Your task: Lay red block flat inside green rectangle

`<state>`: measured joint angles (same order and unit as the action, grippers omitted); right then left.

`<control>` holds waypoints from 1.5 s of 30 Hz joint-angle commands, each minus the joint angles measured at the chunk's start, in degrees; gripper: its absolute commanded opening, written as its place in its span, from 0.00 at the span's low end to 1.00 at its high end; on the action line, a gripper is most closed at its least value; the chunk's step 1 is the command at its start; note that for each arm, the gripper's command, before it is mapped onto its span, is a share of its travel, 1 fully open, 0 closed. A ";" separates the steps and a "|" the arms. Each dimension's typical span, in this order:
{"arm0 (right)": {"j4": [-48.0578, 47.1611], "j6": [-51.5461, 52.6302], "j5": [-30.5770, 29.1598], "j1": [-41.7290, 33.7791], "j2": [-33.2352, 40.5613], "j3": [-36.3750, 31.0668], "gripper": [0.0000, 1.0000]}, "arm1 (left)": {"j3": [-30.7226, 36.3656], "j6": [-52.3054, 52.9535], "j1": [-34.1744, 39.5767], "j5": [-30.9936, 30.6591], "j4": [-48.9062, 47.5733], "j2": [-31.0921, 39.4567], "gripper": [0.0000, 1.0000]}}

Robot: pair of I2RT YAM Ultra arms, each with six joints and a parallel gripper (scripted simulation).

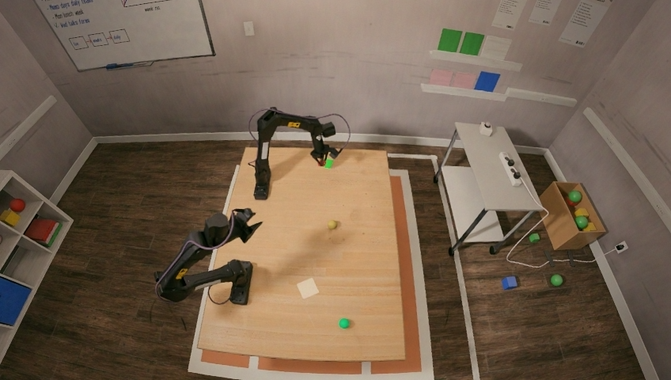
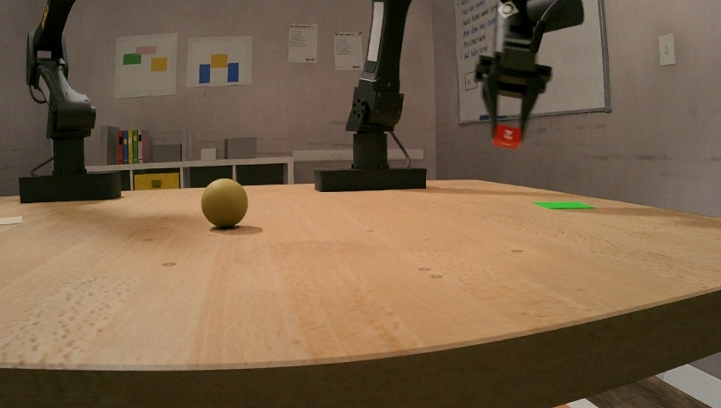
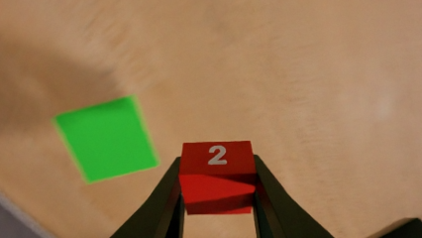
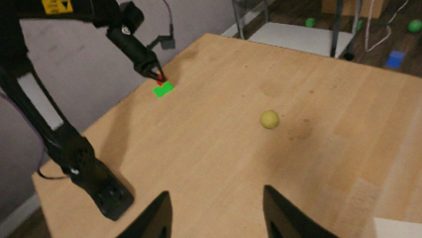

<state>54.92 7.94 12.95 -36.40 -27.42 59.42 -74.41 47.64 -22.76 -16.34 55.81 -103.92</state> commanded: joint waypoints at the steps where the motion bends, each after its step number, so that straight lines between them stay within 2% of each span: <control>1: 10.28 -6.64 -3.20 0.18 2.06 3.59 0.46 | -4.75 -2.35 -0.74 7.67 4.18 -3.49 0.27; 9: 20.37 -12.36 -10.42 0.55 8.55 6.90 0.46 | -14.93 -5.62 -2.55 15.33 6.70 -12.09 0.27; 15: 21.86 -10.40 -16.68 -10.38 10.96 8.11 0.46 | -18.64 -5.53 -2.66 15.43 6.68 -14.59 0.27; 20: 22.15 -8.99 -16.88 -13.15 10.95 8.42 0.46 | -18.85 -5.53 -2.65 15.43 6.79 -14.73 0.27; 45: 22.24 -9.32 -16.97 -13.03 10.45 7.87 0.46 | -11.96 -5.67 -2.61 15.43 -1.87 -17.12 0.27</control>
<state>76.49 -1.43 -3.55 -49.32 -16.93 65.87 -87.15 42.30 -25.34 -1.21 55.86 -120.38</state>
